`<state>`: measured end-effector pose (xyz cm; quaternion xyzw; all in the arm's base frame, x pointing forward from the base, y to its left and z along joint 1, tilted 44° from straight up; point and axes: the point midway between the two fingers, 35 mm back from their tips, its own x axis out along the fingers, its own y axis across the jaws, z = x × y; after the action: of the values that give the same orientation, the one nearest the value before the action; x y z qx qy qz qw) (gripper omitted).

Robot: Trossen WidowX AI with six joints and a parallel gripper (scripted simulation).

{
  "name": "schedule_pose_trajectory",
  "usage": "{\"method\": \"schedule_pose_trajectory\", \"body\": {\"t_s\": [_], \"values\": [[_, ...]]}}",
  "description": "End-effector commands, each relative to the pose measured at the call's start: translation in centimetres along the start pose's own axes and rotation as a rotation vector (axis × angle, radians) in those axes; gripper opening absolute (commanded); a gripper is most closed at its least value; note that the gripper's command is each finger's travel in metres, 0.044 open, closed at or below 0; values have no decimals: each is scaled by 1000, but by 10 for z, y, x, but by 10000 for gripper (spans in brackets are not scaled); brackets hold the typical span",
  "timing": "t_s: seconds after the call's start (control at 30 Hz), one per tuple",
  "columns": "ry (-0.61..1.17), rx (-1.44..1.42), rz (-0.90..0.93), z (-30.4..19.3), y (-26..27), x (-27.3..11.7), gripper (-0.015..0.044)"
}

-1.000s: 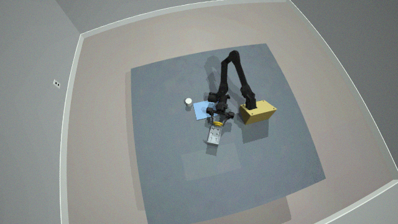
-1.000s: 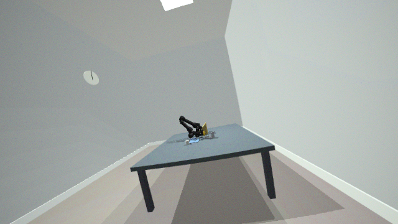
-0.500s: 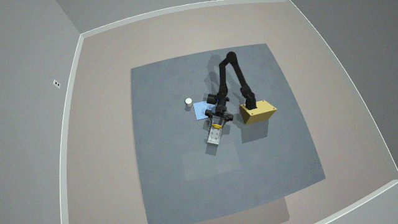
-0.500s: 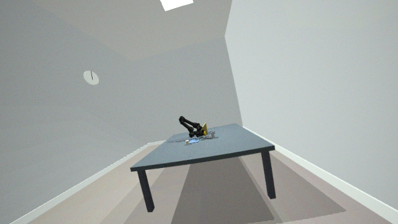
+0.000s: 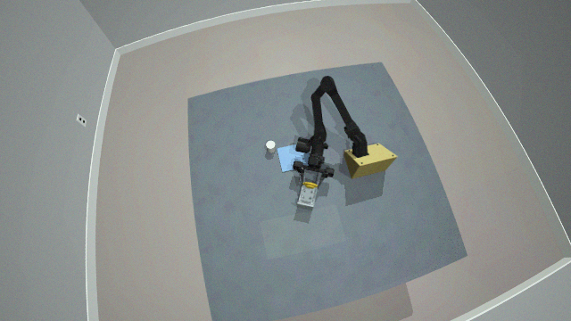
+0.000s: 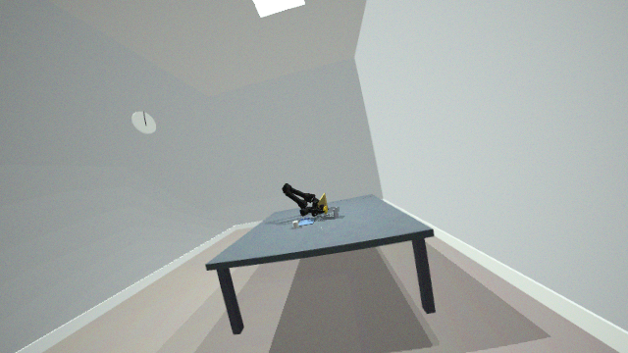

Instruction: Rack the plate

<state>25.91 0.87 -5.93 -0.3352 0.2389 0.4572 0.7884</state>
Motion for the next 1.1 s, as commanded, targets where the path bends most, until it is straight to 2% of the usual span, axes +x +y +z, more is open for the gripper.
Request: {"method": "schedule_pose_trajectory", "body": {"t_s": [0.0,0.27,0.7,1.07], "values": [[1,-1,-3,0,-2,3,0],[0,1,0,-18,-1,8,0],[9,13,7,-14,2,7,0],[9,8,6,-14,1,7,289]]}}
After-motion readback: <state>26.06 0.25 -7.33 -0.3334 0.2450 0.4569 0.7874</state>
